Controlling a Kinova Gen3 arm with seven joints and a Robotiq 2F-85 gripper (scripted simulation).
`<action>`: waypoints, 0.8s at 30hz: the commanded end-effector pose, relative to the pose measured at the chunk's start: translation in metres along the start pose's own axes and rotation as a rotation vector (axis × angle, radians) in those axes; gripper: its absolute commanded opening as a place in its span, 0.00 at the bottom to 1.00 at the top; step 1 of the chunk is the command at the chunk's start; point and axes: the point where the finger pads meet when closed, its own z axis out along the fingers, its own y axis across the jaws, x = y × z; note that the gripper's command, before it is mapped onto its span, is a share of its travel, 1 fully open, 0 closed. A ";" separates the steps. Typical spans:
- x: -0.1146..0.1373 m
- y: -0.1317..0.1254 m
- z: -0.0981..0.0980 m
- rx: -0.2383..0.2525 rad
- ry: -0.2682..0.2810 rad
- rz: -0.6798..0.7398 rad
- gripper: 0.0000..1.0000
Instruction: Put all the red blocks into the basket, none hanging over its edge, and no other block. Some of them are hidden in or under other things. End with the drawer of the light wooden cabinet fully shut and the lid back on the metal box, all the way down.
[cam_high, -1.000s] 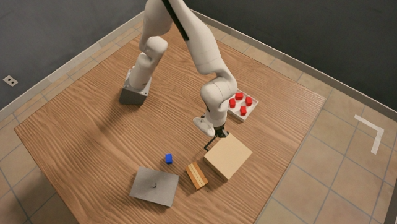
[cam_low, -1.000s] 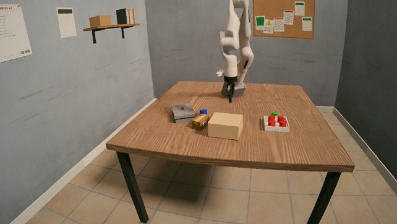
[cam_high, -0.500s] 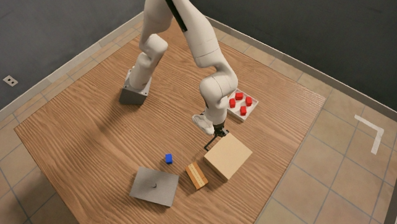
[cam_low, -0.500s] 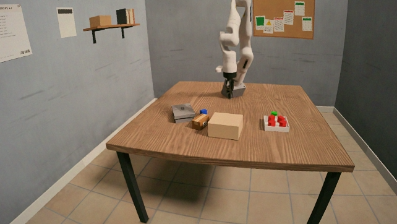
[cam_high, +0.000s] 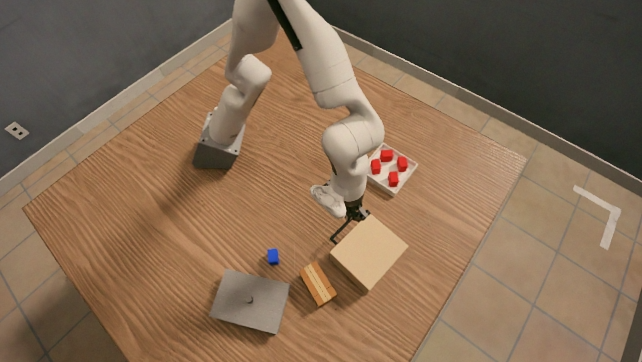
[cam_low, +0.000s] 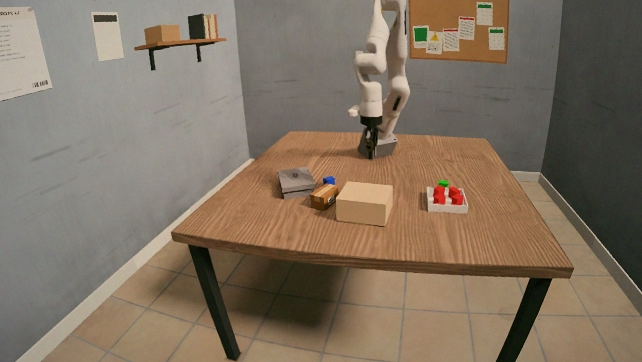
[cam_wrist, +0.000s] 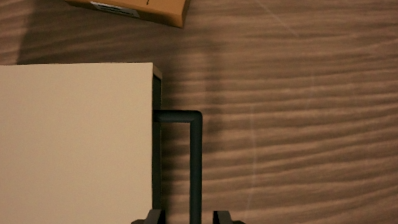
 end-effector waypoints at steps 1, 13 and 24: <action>0.000 -0.001 -0.002 0.002 0.001 -0.003 0.30; 0.007 0.051 -0.032 0.003 0.000 -0.003 0.30; 0.007 0.051 -0.032 0.003 0.000 -0.003 0.30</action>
